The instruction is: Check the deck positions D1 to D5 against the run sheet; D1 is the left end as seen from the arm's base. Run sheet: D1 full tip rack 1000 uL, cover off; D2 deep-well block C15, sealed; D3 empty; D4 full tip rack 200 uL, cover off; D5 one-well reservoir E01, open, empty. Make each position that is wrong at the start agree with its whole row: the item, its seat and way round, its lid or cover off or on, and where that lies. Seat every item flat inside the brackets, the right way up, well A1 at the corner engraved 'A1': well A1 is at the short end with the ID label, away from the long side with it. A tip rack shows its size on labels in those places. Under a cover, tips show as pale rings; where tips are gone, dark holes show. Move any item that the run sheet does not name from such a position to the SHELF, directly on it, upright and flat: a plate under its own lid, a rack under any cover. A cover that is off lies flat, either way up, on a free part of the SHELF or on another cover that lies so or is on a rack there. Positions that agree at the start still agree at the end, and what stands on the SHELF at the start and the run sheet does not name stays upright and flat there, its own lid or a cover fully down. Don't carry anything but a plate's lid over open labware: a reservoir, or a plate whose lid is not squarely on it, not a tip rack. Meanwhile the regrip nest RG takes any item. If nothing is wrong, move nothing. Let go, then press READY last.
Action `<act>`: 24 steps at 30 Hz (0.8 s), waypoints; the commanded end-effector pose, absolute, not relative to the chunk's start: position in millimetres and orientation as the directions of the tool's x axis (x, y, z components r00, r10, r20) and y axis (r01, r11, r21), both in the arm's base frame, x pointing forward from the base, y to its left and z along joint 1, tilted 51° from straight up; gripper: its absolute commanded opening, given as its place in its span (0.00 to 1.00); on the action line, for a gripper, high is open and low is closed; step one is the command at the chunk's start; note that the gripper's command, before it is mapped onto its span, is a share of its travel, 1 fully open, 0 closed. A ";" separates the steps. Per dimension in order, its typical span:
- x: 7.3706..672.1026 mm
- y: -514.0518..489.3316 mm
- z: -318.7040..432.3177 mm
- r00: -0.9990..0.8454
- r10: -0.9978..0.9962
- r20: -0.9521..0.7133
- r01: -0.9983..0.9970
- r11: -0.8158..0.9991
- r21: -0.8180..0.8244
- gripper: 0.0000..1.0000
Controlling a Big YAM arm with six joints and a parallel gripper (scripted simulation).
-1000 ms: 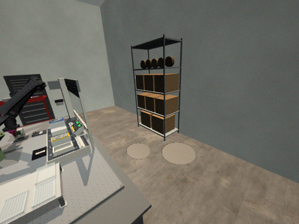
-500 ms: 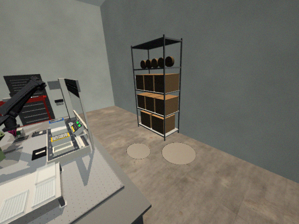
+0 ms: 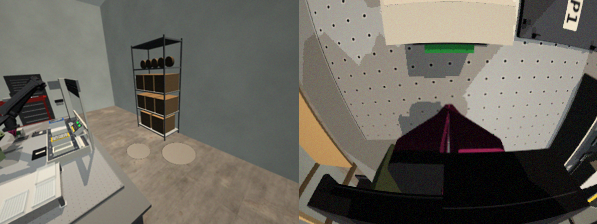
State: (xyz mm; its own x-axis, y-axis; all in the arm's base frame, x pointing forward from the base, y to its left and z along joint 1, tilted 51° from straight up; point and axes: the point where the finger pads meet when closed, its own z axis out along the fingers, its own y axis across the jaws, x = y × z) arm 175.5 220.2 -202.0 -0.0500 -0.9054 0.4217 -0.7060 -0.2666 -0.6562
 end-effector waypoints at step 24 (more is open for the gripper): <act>176.9 254.6 -219.9 -0.050 -0.905 0.421 -0.706 -0.266 -0.656 0.00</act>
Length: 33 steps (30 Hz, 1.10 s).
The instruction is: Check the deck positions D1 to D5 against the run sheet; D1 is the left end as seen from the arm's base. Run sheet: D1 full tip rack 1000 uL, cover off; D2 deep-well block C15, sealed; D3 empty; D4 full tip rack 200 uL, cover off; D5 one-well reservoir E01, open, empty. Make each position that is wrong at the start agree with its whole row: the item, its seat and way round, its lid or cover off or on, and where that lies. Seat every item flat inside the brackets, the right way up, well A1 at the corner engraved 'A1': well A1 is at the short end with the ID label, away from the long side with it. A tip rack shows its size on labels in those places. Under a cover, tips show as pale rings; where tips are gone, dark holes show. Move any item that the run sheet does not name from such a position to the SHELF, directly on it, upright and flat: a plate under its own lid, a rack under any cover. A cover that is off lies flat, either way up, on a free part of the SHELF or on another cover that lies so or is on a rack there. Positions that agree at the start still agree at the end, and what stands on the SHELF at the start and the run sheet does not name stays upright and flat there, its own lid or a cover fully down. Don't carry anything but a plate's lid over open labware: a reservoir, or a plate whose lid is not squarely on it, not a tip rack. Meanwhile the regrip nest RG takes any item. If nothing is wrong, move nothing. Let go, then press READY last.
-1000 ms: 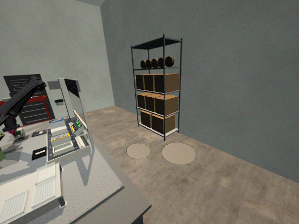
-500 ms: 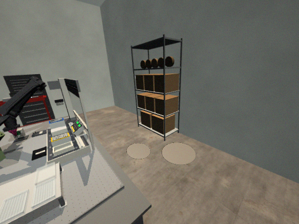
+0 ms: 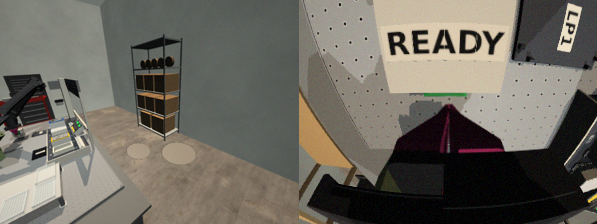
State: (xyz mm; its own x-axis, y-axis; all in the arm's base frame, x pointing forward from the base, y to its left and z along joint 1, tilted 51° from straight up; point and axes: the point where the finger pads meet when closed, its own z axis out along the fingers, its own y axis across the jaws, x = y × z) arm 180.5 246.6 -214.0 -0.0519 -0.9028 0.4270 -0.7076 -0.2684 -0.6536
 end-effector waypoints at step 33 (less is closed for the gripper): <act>174.8 255.9 -222.3 -0.045 -0.903 0.427 -0.705 -0.274 -0.654 0.00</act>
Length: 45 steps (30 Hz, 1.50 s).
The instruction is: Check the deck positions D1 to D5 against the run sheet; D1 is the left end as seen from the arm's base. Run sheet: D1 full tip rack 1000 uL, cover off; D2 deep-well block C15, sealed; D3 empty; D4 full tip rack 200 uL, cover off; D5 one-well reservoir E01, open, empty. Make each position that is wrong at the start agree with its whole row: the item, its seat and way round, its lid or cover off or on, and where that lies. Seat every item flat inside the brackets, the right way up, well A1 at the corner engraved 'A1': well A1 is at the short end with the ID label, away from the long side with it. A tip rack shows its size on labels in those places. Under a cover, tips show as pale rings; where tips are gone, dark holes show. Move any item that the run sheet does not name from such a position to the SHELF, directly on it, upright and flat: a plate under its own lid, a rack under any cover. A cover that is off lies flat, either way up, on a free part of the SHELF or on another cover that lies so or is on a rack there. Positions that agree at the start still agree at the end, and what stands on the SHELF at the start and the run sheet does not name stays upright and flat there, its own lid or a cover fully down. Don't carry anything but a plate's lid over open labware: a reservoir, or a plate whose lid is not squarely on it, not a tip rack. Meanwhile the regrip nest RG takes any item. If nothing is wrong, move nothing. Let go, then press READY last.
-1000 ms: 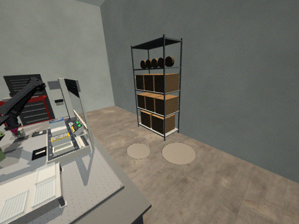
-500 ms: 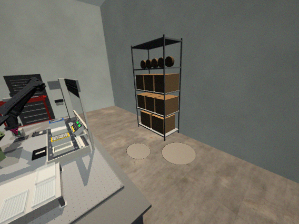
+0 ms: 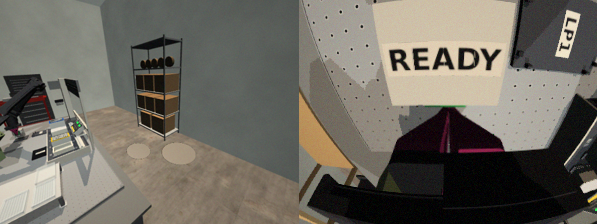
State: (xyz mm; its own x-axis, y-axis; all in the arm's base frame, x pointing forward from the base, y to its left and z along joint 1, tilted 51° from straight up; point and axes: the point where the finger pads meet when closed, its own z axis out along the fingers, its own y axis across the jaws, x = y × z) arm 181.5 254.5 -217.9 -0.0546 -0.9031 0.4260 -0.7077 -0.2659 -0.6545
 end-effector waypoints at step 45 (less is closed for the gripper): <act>174.1 271.1 -226.2 -0.039 -0.909 0.416 -0.702 -0.271 -0.658 0.00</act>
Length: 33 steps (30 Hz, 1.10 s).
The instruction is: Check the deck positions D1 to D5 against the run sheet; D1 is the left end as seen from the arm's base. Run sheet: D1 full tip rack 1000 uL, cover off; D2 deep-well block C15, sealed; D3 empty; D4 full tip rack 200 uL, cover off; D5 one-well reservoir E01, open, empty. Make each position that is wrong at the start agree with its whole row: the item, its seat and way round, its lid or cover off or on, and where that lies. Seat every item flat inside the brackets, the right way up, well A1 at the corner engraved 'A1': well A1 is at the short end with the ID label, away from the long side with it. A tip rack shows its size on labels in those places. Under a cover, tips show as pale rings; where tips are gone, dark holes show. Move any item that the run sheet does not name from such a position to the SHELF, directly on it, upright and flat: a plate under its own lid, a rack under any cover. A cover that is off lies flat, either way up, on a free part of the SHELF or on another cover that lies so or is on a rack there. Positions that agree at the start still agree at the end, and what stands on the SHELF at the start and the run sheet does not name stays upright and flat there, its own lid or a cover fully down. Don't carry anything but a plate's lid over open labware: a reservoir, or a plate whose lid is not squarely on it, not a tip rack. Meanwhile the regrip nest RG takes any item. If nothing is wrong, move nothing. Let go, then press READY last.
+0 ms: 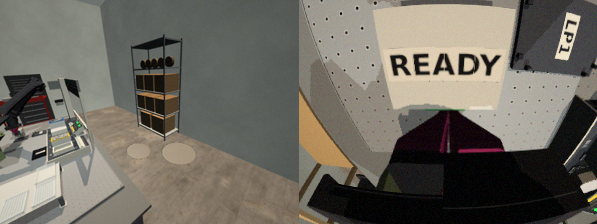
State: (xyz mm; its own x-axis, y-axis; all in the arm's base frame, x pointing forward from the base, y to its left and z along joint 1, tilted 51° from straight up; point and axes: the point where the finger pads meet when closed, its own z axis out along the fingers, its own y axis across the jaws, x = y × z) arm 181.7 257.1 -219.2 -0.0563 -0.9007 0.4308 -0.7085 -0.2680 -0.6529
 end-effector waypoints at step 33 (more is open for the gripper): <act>174.5 282.0 -231.0 -0.038 -0.913 0.406 -0.702 -0.265 -0.661 0.00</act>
State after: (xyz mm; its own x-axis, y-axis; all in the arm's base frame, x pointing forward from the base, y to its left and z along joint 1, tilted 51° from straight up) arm 181.8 258.2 -219.7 -0.0589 -0.8956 0.4410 -0.7072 -0.2743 -0.6516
